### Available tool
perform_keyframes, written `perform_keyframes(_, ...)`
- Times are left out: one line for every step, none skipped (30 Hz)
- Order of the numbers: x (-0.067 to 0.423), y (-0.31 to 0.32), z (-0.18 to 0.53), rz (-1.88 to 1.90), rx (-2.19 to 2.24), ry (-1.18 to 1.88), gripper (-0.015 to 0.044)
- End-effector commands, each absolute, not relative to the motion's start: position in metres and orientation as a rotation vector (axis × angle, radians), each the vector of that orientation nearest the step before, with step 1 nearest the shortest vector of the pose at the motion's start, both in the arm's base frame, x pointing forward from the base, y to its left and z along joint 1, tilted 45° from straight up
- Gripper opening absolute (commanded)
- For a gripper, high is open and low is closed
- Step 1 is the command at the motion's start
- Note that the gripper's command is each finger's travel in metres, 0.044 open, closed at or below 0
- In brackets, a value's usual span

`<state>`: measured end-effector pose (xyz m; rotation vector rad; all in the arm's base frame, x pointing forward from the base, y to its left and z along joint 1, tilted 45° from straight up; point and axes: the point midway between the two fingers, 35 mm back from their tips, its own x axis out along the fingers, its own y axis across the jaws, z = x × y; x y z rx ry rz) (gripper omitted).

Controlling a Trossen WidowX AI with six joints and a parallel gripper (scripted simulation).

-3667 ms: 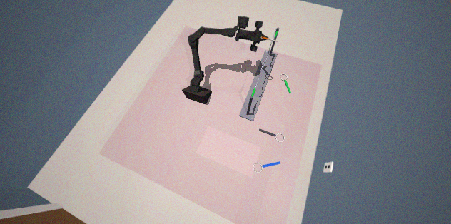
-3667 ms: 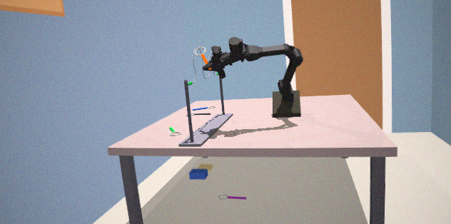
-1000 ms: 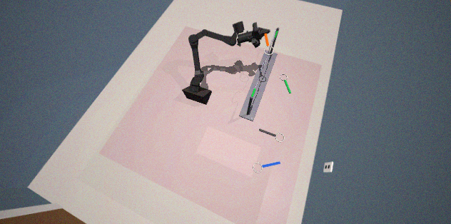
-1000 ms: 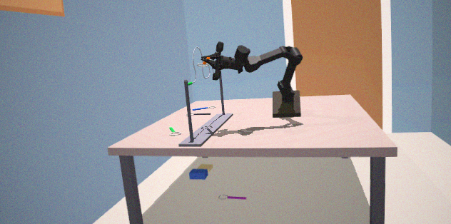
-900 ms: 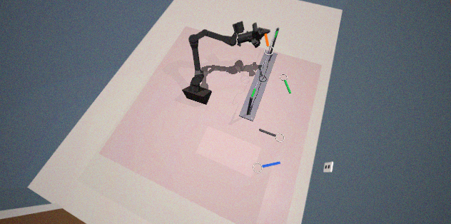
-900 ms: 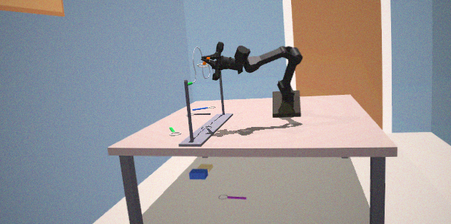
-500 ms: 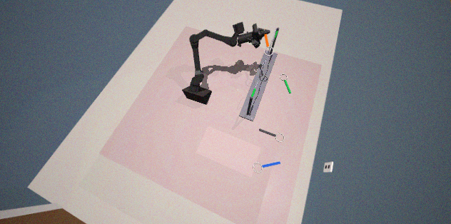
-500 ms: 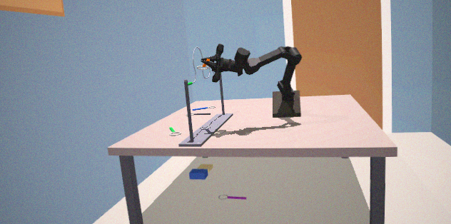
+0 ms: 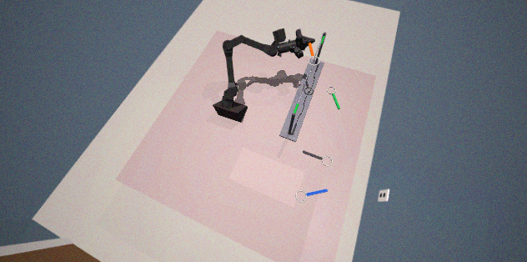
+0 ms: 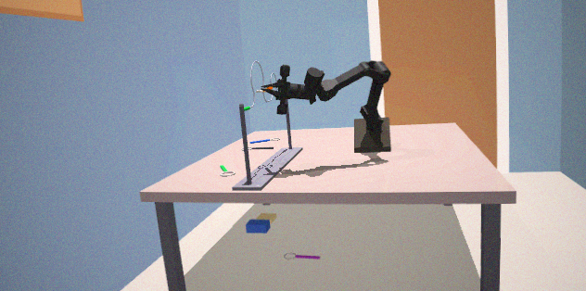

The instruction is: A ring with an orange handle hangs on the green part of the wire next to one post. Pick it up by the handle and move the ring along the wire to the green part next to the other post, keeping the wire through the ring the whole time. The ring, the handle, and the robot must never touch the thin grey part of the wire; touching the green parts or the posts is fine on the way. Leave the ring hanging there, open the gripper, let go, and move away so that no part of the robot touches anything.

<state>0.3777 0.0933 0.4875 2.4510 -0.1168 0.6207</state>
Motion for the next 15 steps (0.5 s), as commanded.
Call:
perform_keyframes(0.379, 0.104, 0.478, 0.6, 2.366, -0.081, -0.015)
perform_keyframes(0.38, 0.107, 0.475, 0.594, 2.344, -0.072, -0.015)
perform_keyframes(0.38, 0.11, 0.473, 0.589, 2.323, -0.063, -0.015)
perform_keyframes(0.38, 0.112, 0.47, 0.583, 2.301, -0.054, -0.015)
perform_keyframes(0.381, 0.114, 0.468, 0.577, 2.279, -0.045, -0.015)
perform_keyframes(0.381, 0.117, 0.465, 0.571, 2.257, -0.036, -0.015)
perform_keyframes(0.381, 0.119, 0.462, 0.565, 2.235, -0.028, -0.015)
perform_keyframes(0.382, 0.122, 0.46, 0.559, 2.212, -0.019, -0.015)
perform_keyframes(0.382, 0.124, 0.457, 0.553, 2.19, -0.01, -0.015)
perform_keyframes(0.382, 0.126, 0.454, 0.547, 2.167, -0.001, -0.015)
perform_keyframes(0.382, 0.128, 0.451, 0.541, 2.144, 0.007, -0.015)
perform_keyframes(0.383, 0.13, 0.448, 0.535, 2.121, 0.016, -0.015)
perform_keyframes(0.383, 0.132, 0.445, 0.529, 2.098, 0.025, -0.015)
perform_keyframes(0.383, 0.134, 0.441, 0.523, 2.075, 0.033, -0.015)
perform_keyframes(0.383, 0.136, 0.438, 0.517, 2.052, 0.042, -0.015)
